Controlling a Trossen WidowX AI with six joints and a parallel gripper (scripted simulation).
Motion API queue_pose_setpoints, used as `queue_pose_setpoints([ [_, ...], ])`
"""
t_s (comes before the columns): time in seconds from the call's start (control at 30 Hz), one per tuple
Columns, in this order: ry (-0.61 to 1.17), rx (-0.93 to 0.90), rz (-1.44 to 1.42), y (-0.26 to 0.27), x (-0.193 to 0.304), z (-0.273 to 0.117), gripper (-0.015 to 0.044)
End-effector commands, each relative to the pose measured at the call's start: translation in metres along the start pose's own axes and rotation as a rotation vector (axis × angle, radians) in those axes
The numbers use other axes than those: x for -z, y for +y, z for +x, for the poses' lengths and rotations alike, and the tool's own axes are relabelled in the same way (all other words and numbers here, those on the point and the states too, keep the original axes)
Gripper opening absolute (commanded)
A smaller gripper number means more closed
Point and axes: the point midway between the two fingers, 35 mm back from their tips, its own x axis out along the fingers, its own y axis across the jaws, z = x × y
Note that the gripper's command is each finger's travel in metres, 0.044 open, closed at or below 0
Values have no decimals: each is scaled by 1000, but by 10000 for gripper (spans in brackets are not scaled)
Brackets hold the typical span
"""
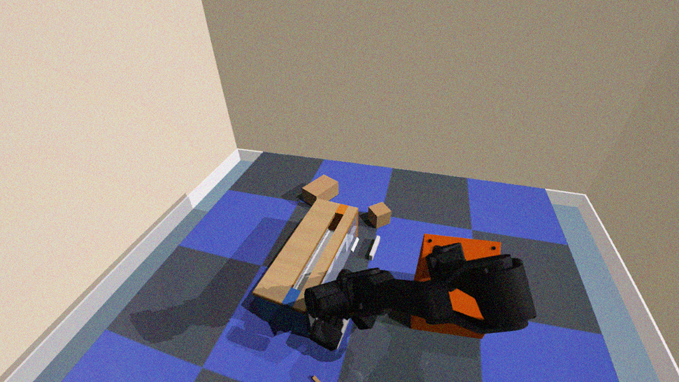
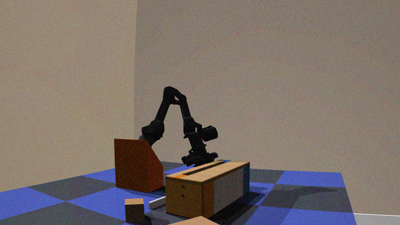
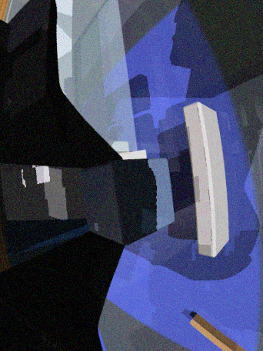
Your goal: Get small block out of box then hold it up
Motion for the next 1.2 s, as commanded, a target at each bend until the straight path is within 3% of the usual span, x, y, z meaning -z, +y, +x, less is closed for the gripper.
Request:
queue_pose_setpoints([
  [0.0, 9, 12, -10, -3, 7, -16, 0],
  [0.2, 7, 13, 47, -2, 8, -17, 0],
  [1.17, -43, 24, 1164, 7, 14, -35, 0],
])
